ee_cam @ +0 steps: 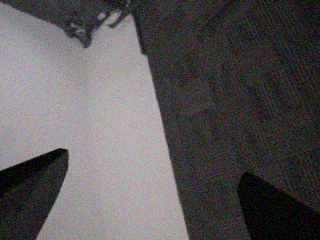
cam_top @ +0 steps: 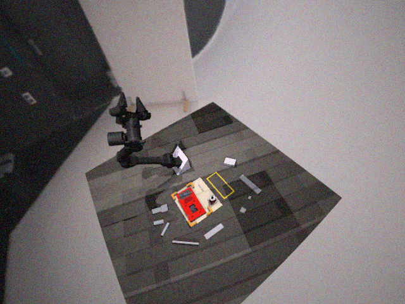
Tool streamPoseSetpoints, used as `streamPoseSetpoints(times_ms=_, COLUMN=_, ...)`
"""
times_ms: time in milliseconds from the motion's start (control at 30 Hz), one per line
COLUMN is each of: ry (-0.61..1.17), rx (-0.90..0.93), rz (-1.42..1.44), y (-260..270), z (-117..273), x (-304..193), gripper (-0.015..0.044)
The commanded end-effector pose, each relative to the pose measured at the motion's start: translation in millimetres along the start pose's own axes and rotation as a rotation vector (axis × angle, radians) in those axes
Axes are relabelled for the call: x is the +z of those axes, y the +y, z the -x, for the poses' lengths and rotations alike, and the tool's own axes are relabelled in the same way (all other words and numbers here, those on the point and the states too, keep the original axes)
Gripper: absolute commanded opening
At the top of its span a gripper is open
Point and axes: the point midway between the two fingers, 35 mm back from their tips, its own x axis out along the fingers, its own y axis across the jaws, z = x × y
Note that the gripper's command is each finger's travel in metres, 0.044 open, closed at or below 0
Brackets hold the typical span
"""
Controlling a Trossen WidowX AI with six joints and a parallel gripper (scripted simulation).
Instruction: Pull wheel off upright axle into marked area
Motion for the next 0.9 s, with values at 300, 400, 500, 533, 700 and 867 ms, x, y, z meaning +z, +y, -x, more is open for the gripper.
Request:
streamPoseSetpoints(times_ms=300, ry=0.232, rx=-0.108, rz=-0.352, y=2, z=17, x=-79, gripper=0.0300)
streamPoseSetpoints(times_ms=400, ry=0.336, rx=-0.162, rz=-0.488, y=7, z=29, x=-112, gripper=0.0300)
streamPoseSetpoints(times_ms=500, ry=0.441, rx=-0.220, rz=-0.620, y=14, z=44, x=-145, gripper=0.0300)
streamPoseSetpoints(times_ms=533, ry=0.476, rx=-0.240, rz=-0.663, y=17, z=50, x=-155, gripper=0.0300)
streamPoseSetpoints(times_ms=700, ry=0.657, rx=-0.342, rz=-0.871, y=37, z=80, x=-204, gripper=0.0300)
streamPoseSetpoints(times_ms=867, ry=0.845, rx=-0.446, rz=-1.064, y=64, z=115, x=-245, gripper=0.0300)
